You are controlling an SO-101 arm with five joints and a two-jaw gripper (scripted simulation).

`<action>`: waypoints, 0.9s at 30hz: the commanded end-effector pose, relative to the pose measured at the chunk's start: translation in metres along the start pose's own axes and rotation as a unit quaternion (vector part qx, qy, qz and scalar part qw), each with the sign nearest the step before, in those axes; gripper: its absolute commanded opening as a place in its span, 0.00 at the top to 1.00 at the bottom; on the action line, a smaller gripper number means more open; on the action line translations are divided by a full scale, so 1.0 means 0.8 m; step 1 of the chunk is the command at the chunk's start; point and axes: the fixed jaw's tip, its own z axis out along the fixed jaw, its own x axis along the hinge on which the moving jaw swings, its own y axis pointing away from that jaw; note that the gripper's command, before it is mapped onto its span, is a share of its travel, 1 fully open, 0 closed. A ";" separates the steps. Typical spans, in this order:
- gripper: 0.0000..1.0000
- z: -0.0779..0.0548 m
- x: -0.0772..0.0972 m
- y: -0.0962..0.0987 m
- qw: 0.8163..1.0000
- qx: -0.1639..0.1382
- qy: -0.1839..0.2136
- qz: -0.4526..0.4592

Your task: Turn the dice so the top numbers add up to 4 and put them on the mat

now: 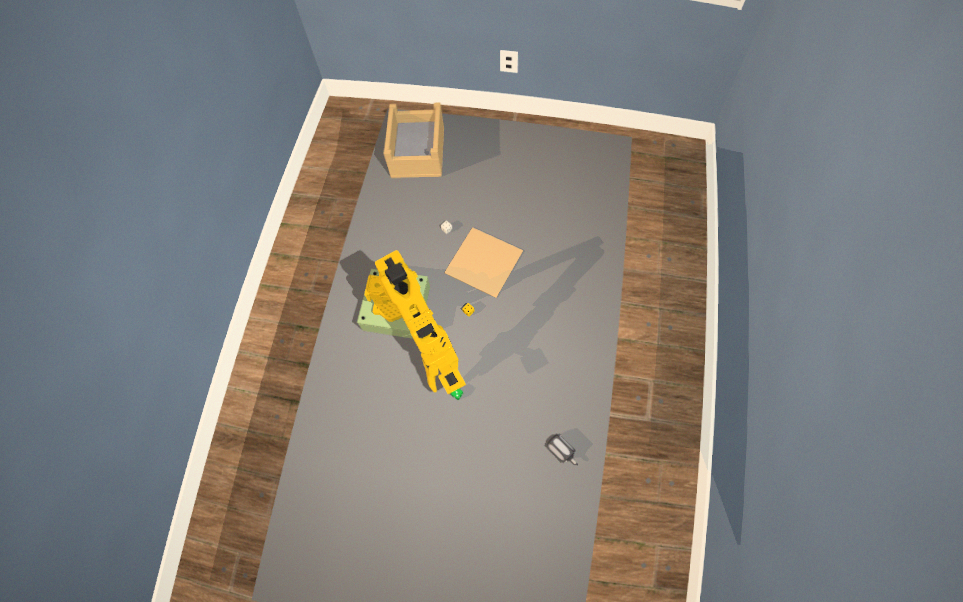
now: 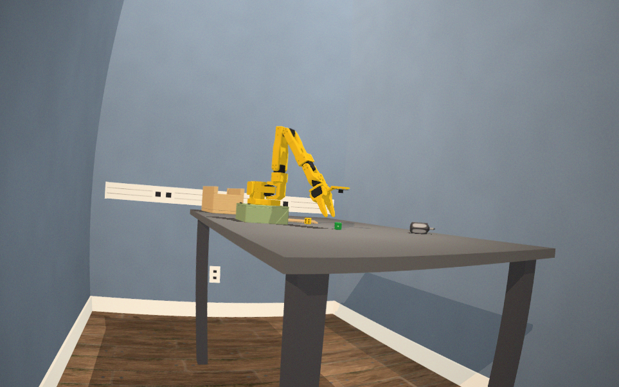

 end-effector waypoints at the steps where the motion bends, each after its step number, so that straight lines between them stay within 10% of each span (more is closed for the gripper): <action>1: 0.72 -0.003 -0.002 0.003 1.000 -0.003 -0.009 0.002; 27: 0.72 -0.005 -0.003 0.006 1.000 -0.006 -0.016 0.003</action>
